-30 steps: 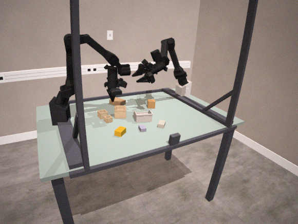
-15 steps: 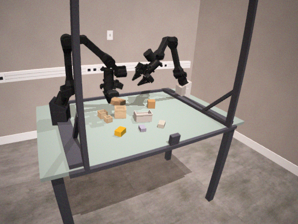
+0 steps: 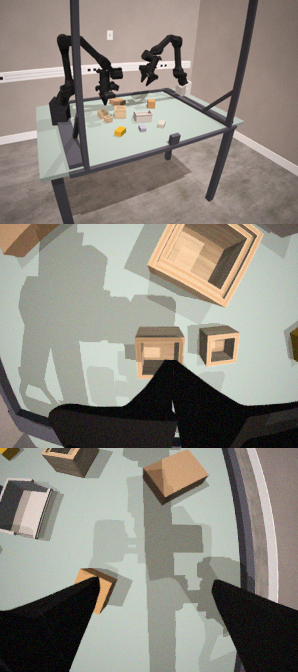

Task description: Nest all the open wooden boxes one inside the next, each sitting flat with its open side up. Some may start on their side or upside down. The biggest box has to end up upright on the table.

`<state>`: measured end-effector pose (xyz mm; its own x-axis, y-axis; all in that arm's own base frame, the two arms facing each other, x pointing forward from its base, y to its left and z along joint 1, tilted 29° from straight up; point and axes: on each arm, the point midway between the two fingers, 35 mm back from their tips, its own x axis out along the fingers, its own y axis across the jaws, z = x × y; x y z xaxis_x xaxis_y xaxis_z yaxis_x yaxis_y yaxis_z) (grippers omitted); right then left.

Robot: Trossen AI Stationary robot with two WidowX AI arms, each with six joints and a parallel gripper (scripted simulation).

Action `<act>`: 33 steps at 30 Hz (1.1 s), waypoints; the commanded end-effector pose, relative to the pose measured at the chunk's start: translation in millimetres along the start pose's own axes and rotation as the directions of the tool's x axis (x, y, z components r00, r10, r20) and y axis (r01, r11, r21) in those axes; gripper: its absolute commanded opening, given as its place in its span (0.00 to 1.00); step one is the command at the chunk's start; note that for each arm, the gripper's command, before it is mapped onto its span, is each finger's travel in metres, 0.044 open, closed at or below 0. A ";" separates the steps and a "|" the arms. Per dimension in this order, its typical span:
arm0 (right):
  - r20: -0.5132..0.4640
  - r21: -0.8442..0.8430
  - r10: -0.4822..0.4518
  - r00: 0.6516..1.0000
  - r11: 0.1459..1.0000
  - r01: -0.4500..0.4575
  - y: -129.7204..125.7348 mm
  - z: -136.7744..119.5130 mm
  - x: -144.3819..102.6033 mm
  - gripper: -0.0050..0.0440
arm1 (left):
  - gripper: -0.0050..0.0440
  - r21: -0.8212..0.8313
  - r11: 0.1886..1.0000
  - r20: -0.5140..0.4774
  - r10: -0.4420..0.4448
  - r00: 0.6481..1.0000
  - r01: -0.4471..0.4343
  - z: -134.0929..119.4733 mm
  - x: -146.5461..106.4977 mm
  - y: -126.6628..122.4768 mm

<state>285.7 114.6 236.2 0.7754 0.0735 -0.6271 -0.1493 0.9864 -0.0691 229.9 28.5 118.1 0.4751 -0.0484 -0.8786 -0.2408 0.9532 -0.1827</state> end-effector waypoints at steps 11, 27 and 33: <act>-0.337 0.195 0.052 0.940 0.981 0.016 -36.3 -82.1 -43.0 0.92 | 0.00 -0.051 0.999 0.017 -0.003 1.000 0.003 -15.2 6.0 4.1; -0.359 0.208 0.056 0.932 0.978 0.022 -37.6 -85.7 -46.7 0.92 | 0.00 -0.053 0.999 -0.001 0.002 1.000 -0.002 -18.0 42.7 5.0; -0.359 0.208 0.056 0.932 0.978 0.022 -37.6 -85.7 -46.7 0.92 | 0.00 -0.053 0.999 -0.001 0.001 1.000 -0.001 -18.2 49.6 4.8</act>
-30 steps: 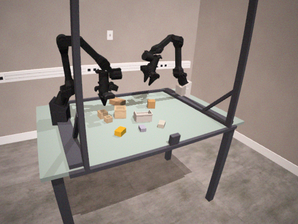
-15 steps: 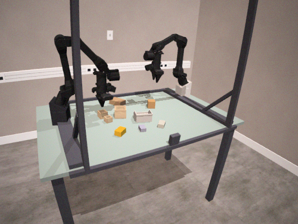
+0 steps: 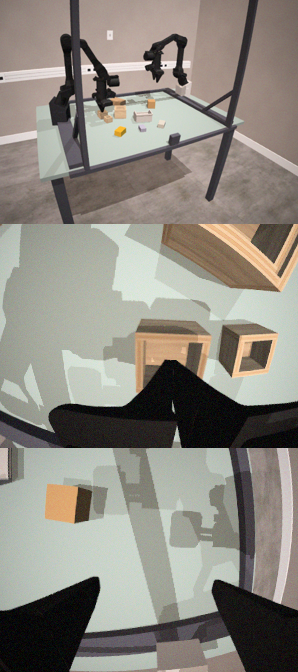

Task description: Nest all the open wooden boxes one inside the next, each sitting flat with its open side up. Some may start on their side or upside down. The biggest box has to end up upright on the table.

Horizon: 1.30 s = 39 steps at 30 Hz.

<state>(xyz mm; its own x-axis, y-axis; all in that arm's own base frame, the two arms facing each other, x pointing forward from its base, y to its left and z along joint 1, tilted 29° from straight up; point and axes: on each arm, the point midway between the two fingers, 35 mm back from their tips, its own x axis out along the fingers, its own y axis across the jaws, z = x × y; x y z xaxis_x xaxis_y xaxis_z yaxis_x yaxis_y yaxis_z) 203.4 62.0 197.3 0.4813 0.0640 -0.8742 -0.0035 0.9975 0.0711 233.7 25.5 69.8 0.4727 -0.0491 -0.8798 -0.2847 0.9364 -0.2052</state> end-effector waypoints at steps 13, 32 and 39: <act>0.014 0.006 0.007 1.000 1.000 -0.007 -0.2 1.3 -4.3 0.92 | 0.40 0.003 1.000 0.018 -0.003 1.000 0.003 5.0 7.8 -1.2; 0.014 0.006 0.007 1.000 1.000 -0.007 -0.2 1.3 -4.3 0.92 | 0.49 0.003 1.000 0.022 -0.004 1.000 0.004 7.1 5.9 -1.7; 0.014 0.006 0.007 1.000 1.000 -0.007 -0.2 1.3 -4.3 0.92 | 0.49 0.007 1.000 0.035 -0.008 0.999 0.008 11.6 -22.5 -2.1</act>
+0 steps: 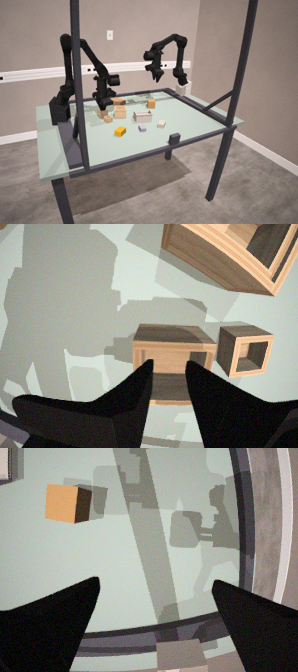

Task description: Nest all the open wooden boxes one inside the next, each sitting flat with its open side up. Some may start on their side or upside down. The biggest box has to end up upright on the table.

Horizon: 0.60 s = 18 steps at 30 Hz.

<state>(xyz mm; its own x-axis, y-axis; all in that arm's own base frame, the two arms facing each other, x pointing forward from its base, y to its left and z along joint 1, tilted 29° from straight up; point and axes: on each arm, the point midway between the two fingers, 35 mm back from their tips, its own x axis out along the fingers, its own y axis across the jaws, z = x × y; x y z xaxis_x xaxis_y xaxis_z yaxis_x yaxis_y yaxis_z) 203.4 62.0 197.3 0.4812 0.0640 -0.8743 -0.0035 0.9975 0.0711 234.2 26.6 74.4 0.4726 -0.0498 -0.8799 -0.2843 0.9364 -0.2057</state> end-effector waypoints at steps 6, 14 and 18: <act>0.014 0.006 0.007 1.000 1.000 -0.007 -0.2 1.3 -4.3 0.92 | 0.49 0.007 1.000 0.035 -0.007 0.999 0.007 7.3 -39.8 -2.0; 0.014 0.006 0.007 1.000 1.000 -0.007 -0.2 1.3 -4.3 0.92 | 0.49 0.005 1.000 0.030 -0.005 1.000 0.005 8.3 -49.7 -2.9; 0.014 0.006 0.007 1.000 1.000 -0.007 -0.2 1.3 -4.3 0.92 | 0.49 0.002 1.000 0.030 -0.002 1.000 0.002 19.5 -52.2 -6.5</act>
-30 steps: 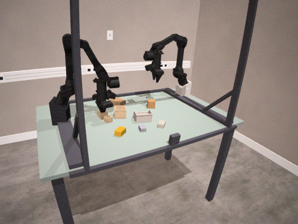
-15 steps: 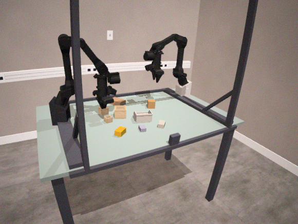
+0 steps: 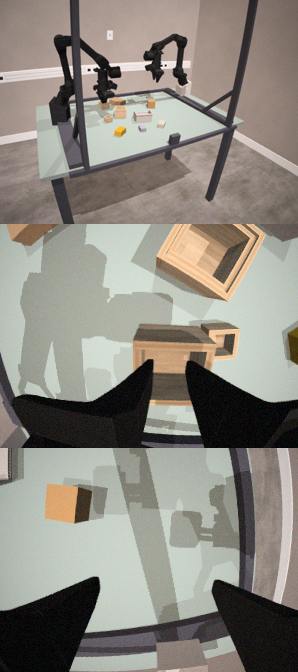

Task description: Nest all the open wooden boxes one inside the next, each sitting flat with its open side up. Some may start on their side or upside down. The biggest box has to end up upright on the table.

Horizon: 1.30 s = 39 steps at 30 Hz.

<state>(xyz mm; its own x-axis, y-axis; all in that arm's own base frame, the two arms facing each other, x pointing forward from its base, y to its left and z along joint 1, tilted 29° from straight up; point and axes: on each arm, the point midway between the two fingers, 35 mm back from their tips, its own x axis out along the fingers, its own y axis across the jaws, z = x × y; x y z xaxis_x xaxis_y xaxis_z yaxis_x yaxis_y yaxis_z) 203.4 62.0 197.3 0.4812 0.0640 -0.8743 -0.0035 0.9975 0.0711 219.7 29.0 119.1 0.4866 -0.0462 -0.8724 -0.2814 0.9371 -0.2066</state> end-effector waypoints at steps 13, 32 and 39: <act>0.014 0.006 0.007 1.000 1.000 -0.007 -0.2 1.3 -4.3 0.92 | 0.49 -0.001 1.000 0.012 0.001 1.000 -0.001 49.6 -21.9 -17.3; 0.014 0.006 0.007 1.000 1.000 -0.007 -0.2 1.3 -4.3 0.92 | 0.49 -0.001 1.000 0.006 -0.001 1.000 0.001 98.5 -39.0 -37.1; 0.043 -0.051 0.016 0.999 0.999 -0.014 9.4 9.1 -0.8 0.92 | 0.49 0.001 1.000 0.009 -0.002 1.000 0.002 96.7 -40.1 -36.2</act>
<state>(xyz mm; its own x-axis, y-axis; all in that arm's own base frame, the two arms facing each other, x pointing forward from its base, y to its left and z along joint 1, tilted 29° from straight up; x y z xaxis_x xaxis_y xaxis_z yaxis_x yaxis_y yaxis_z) 204.9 64.3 198.3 0.4900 0.0676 -0.8691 -0.0166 0.9975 0.0681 288.6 30.2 198.2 0.4822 -0.0480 -0.8748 -0.2818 0.9369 -0.2068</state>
